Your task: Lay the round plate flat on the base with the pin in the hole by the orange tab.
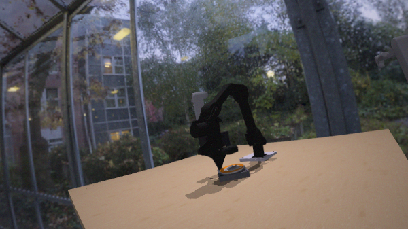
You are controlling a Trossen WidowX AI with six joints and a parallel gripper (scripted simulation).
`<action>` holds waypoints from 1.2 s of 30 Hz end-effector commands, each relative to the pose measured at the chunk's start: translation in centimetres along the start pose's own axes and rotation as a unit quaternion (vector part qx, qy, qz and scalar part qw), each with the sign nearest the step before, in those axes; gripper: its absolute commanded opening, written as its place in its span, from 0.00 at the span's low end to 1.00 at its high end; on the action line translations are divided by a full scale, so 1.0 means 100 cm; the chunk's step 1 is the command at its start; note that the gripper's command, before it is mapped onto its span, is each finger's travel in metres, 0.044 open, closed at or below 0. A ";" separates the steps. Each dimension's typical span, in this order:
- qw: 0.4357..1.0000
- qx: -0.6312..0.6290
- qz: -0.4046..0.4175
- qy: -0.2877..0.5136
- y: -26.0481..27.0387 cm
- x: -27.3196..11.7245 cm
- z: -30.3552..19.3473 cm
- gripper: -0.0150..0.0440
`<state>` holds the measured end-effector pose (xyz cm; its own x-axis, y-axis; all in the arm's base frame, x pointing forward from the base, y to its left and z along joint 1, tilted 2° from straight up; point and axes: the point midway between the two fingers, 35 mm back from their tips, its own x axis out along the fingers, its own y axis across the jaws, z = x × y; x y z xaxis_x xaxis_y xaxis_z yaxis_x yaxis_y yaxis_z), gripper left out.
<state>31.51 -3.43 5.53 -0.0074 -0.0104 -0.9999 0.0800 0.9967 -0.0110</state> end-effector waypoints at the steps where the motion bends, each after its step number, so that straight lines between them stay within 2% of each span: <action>1: 1.000 -0.001 0.004 0.001 0.007 0.001 0.003 0.25; 36: 1.000 -0.001 0.005 0.001 0.041 0.001 0.006 0.25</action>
<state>32.51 -0.13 5.46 -0.0087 -0.0099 -0.9999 0.0820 0.9966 -0.0105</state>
